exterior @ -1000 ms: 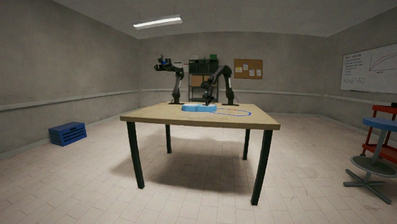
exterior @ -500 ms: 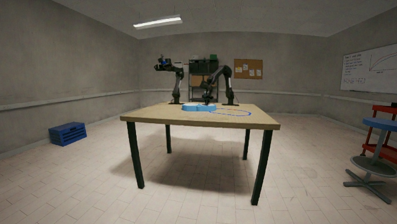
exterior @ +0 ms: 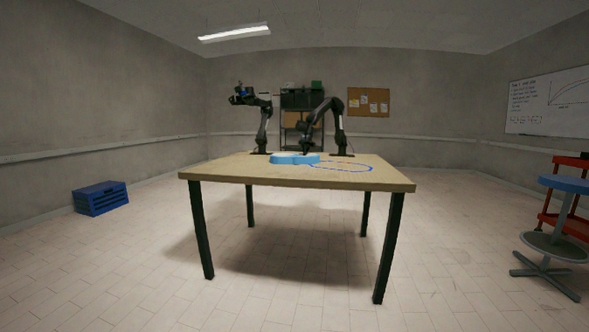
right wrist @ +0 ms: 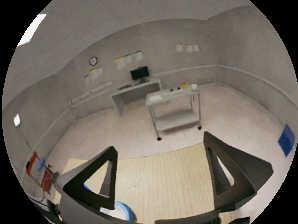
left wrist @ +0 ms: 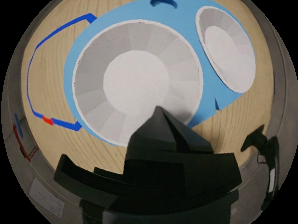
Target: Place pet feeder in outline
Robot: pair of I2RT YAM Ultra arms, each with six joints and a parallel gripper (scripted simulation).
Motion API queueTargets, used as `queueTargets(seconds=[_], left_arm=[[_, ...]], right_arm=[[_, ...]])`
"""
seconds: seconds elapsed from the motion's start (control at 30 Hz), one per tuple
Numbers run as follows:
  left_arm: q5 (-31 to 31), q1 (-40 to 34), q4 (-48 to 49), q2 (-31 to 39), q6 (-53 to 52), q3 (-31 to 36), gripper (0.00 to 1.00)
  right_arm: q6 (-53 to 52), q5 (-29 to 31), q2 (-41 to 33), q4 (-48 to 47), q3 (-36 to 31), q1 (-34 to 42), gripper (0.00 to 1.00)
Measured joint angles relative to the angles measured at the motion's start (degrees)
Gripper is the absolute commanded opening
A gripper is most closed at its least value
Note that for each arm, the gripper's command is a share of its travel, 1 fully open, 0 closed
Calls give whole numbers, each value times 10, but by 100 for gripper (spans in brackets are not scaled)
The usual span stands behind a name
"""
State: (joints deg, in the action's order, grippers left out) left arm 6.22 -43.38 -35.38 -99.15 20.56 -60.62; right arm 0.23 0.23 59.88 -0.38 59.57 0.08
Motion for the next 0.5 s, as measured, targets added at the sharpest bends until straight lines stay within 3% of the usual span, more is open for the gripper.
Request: queueTargets(seconds=[0.5], left_arm=[[13,-49,-6,3,47,2,0]], right_arm=[[0,0,0,0,0,0,100]])
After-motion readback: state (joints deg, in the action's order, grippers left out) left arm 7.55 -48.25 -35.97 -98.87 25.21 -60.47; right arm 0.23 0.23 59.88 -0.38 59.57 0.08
